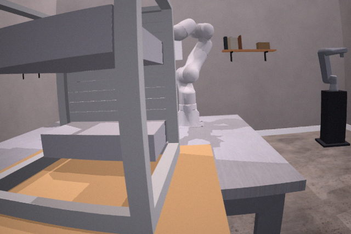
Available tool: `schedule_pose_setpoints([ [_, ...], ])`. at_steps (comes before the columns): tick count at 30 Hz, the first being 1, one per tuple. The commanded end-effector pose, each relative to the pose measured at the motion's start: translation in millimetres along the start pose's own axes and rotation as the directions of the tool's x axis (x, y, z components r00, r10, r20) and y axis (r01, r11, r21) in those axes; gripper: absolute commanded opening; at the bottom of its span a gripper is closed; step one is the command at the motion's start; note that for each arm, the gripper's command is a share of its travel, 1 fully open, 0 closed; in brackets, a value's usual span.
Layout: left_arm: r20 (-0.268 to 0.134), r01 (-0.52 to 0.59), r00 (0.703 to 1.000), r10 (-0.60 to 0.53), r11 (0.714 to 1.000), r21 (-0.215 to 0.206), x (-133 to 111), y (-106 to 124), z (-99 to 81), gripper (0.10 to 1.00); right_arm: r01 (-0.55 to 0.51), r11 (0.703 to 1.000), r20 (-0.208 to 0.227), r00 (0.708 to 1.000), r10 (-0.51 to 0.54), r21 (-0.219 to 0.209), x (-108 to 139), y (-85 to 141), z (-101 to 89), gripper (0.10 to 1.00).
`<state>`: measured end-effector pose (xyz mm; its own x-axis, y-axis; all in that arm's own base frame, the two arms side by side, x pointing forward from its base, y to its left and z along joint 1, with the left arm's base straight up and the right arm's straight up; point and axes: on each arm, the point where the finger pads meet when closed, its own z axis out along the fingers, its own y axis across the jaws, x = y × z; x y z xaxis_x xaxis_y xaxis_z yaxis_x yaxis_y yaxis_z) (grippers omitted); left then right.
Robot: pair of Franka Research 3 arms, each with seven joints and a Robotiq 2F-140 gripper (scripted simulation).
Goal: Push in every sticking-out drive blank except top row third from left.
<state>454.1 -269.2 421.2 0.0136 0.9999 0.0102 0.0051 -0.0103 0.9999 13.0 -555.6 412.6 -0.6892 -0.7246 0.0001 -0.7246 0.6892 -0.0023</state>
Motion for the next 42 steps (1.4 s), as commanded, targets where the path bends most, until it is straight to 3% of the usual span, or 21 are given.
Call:
schedule_pose_setpoints([
  [1,-0.001,0.005,1.0,-0.005,1.0,-0.003,0.7,1.2,0.2,1.0,-0.005,1.0,0.0,1.0,0.005,-0.002,0.4,2.2,-0.4,1.0],
  [22,-0.001,0.007,1.0,-0.007,1.0,-0.004,-0.1,1.5,1.5,1.0,-0.005,1.0,0.0,1.0,0.005,-0.002,0.4,2.2,-0.4,1.0],
  [36,-0.001,0.01,1.0,-0.01,1.0,-0.005,-27.8,10.7,49.8,1.0,-0.005,1.0,0.0,1.0,0.005,-0.002,0.4,2.2,-0.4,1.0],
  [42,-0.001,0.01,1.0,-0.01,1.0,-0.005,-31.1,11.8,55.5,1.0,-0.005,1.0,0.0,1.0,0.005,-0.002,0.4,2.2,-0.4,1.0],
])
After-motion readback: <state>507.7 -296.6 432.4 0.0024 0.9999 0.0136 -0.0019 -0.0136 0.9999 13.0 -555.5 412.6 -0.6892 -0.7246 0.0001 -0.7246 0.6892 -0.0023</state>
